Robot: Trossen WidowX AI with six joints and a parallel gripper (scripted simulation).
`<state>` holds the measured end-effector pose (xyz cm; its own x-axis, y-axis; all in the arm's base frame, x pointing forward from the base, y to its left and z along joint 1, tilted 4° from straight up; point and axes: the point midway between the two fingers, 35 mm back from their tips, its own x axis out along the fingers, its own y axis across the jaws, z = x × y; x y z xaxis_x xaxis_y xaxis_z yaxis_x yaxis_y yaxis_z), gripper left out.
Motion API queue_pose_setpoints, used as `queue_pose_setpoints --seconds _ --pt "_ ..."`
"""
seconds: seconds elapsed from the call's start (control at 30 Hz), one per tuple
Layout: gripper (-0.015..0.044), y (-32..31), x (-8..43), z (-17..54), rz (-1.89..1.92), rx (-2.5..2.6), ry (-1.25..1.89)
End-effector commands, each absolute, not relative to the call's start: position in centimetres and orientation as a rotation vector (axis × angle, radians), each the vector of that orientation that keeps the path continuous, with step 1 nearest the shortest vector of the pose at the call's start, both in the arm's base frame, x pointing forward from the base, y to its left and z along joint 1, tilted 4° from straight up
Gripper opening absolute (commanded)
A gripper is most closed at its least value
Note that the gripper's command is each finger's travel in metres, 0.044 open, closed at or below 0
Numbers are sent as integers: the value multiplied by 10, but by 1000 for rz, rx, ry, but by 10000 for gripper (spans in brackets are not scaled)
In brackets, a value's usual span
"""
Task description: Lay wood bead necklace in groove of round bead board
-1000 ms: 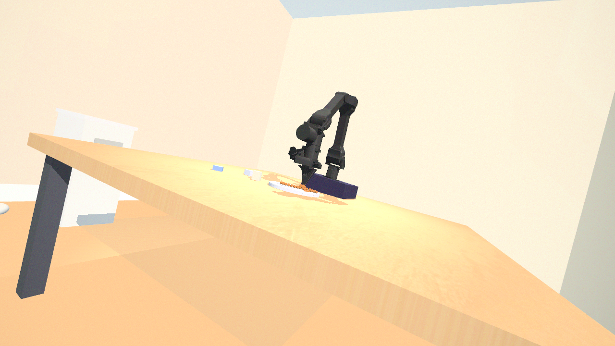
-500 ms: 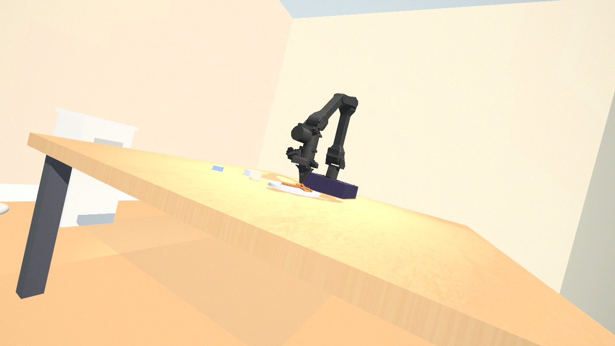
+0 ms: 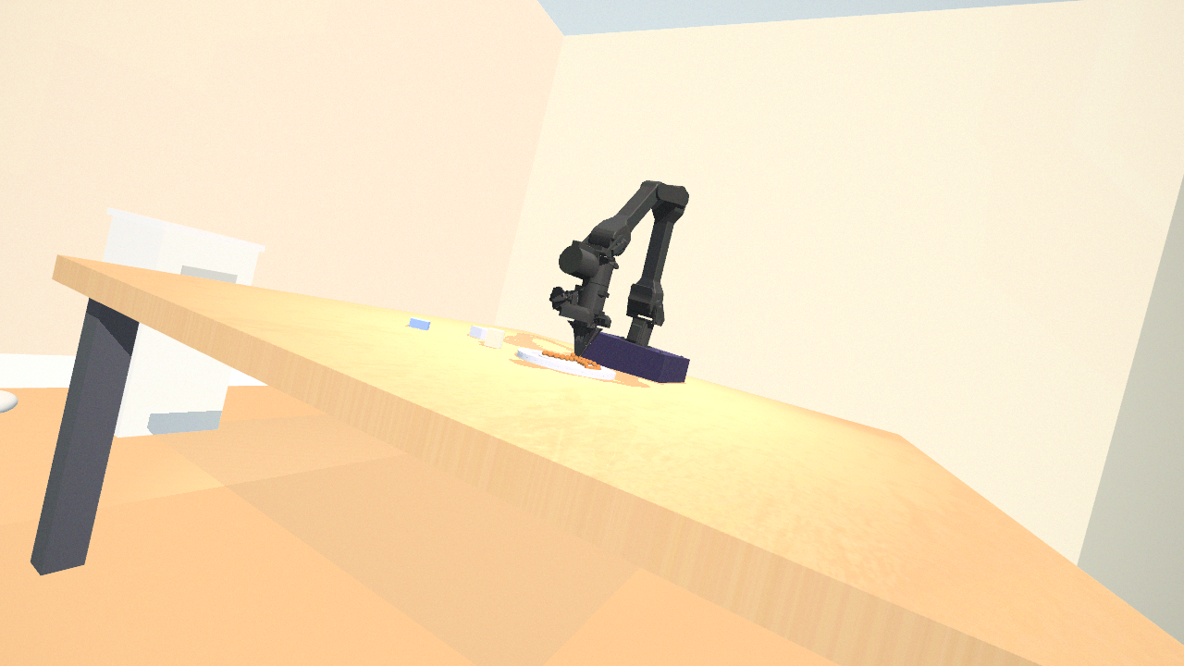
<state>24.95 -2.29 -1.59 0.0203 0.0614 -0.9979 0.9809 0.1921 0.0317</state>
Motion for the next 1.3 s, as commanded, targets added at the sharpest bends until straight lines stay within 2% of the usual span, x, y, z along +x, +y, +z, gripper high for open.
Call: queue_pose_setpoints --seconds 0.0,0.47,1.27 --pt "79 -23 249 -16 -1018 1119 1320" --pt "440 -23 248 -14 -1021 1118 1323" --pt "440 -23 248 -7 -1017 1114 1321"
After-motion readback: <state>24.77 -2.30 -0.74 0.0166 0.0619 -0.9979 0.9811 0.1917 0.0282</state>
